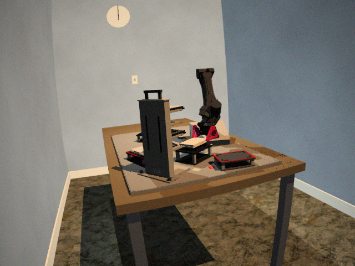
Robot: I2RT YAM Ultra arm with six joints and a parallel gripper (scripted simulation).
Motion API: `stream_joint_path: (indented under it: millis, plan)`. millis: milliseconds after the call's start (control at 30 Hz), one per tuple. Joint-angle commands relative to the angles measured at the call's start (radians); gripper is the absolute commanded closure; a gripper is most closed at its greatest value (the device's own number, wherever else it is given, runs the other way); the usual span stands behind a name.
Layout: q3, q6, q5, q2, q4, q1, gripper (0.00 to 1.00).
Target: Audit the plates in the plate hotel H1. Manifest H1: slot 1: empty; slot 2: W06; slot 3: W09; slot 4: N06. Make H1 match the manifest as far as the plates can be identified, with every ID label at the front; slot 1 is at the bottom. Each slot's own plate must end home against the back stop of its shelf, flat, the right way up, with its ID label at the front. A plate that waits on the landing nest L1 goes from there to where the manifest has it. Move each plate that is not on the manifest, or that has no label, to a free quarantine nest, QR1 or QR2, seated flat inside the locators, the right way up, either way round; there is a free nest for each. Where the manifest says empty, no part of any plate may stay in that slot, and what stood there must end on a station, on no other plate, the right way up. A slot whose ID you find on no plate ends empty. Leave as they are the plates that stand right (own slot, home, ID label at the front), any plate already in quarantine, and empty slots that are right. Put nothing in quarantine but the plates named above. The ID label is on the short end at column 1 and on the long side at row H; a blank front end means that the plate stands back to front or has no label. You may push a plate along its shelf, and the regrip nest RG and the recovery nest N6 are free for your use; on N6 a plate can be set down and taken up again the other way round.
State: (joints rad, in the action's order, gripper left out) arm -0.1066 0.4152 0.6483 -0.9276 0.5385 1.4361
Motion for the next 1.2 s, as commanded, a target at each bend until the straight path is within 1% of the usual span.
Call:
stream_joint_path:
  millis: [0,300,367,867,933,1167]
  plan:
    - [-0.033,-0.001,0.011,0.041,-0.049,0.007,0.14]
    - [-0.053,0.001,0.012,0.107,-0.134,0.010,0.14]
    - [-0.053,0.001,0.012,0.107,-0.134,0.010,0.14]
    - [-0.093,0.004,0.013,0.205,-0.274,0.014,0.14]
    - [-0.093,0.004,0.013,0.205,-0.274,0.014,0.14]
    - [-0.115,0.006,0.014,0.244,-0.335,0.012,0.14]
